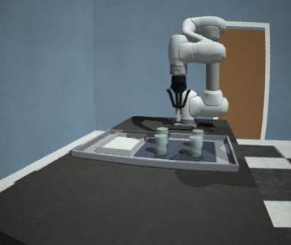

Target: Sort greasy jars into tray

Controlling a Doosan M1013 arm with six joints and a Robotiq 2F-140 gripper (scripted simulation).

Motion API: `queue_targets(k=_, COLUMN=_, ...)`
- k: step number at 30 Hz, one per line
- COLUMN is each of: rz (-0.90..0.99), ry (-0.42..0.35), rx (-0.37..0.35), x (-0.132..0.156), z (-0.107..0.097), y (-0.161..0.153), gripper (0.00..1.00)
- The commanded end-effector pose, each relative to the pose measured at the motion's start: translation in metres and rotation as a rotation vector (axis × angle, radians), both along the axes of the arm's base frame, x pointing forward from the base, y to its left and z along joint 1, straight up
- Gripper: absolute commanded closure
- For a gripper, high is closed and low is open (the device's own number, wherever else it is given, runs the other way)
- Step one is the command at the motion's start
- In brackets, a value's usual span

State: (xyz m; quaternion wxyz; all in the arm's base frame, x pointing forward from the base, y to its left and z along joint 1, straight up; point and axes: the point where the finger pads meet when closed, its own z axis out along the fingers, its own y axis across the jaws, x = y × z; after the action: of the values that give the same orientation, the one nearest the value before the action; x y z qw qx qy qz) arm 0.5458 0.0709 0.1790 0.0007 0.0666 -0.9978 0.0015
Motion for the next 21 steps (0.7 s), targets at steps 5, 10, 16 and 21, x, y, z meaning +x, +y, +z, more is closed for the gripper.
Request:
queue_targets(k=5, rz=0.000, ry=0.000, rx=0.000, x=0.018, z=-0.003, y=-0.048, gripper=1.00)
queue_targets(k=10, rz=0.000, ry=0.000, rx=0.000, x=0.026, z=-0.003, y=-0.070, gripper=1.00)
queue_targets(k=16, rz=0.000, ry=0.000, rx=0.000, x=0.029, z=-0.027, y=-0.077, gripper=1.00)
queue_targets(k=21, rz=0.000, ry=0.000, rx=0.000, x=0.029, z=-0.051, y=-0.077, gripper=1.00)
